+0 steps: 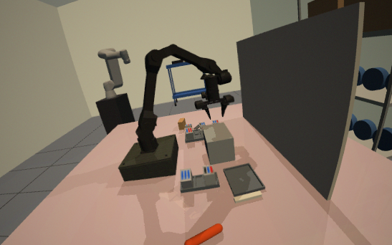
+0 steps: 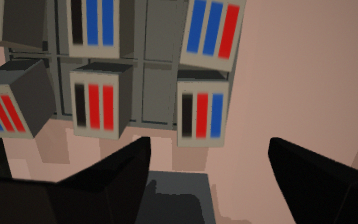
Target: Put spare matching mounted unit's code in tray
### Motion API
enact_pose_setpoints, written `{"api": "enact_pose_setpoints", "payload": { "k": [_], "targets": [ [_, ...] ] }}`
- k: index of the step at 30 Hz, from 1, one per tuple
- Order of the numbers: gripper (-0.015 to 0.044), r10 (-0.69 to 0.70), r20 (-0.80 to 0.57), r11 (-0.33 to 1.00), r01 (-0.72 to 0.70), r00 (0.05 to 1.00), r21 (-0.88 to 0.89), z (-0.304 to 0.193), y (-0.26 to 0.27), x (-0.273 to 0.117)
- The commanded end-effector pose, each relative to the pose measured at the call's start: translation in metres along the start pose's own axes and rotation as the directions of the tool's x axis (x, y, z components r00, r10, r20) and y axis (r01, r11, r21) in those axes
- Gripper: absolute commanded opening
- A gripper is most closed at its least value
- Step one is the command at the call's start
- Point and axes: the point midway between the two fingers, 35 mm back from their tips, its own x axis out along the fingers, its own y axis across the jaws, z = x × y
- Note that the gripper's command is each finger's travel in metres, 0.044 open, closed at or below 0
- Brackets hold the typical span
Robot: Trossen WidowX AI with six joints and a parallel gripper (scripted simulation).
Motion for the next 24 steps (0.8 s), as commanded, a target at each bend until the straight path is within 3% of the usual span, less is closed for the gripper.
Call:
{"api": "enact_pose_setpoints", "payload": {
  "k": [1,24],
  "targets": [
    [0.0300,0.010,-0.002,1.000,-0.010,1.000,-0.002,0.000,0.002,0.008],
    [0.0300,0.010,-0.002,1.000,-0.010,1.000,-0.002,0.000,0.001,0.047]
  ]
}}
